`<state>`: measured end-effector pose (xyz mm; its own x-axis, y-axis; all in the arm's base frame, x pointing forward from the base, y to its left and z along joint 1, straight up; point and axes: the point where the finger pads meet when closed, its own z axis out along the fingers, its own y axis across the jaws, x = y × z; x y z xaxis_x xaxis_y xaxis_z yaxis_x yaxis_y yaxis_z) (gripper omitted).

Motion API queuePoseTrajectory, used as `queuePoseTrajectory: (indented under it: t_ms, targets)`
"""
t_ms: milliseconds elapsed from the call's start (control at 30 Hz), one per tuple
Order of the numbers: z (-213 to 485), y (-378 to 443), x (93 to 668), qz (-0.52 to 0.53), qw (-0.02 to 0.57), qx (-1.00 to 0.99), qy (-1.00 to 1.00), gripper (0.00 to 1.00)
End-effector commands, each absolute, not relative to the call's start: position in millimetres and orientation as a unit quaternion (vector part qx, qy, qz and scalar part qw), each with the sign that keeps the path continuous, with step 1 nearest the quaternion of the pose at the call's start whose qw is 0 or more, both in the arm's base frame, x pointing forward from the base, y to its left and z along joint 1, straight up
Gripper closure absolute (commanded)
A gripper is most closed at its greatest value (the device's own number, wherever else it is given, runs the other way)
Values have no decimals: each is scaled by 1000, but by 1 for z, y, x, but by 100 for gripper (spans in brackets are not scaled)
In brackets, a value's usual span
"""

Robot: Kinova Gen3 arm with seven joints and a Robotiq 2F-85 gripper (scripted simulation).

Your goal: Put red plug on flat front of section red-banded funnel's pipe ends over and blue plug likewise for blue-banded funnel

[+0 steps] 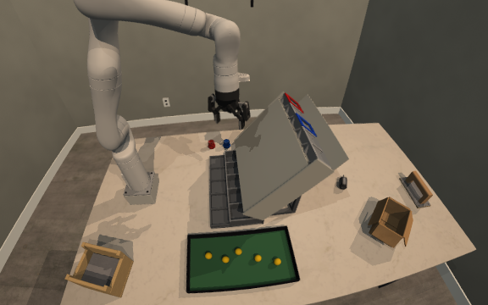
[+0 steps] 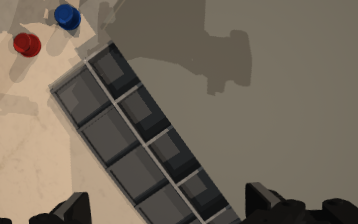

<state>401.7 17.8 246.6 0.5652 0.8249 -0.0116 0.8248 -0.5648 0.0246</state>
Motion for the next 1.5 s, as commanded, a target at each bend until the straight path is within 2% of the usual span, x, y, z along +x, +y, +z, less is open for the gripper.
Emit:
queuePoseTrajectory:
  t_ms: [0,233,533,567,833,1100,1133,1467]
  targets:
    - [247,19,402,-2,9,811,585,0]
    - [247,19,402,-4,5,744,669,0]
    - [247,19,402,-4,5,744,669,0]
    - [248,21,403,-3,11,830,558,0]
    - [248,21,403,-3,10,887,461,0]
    - [248,21,403,-3,10,887,461,0]
    - [247,18,402,-2,5,943,334,0]
    - [247,18,402,-1,5,973,232,0]
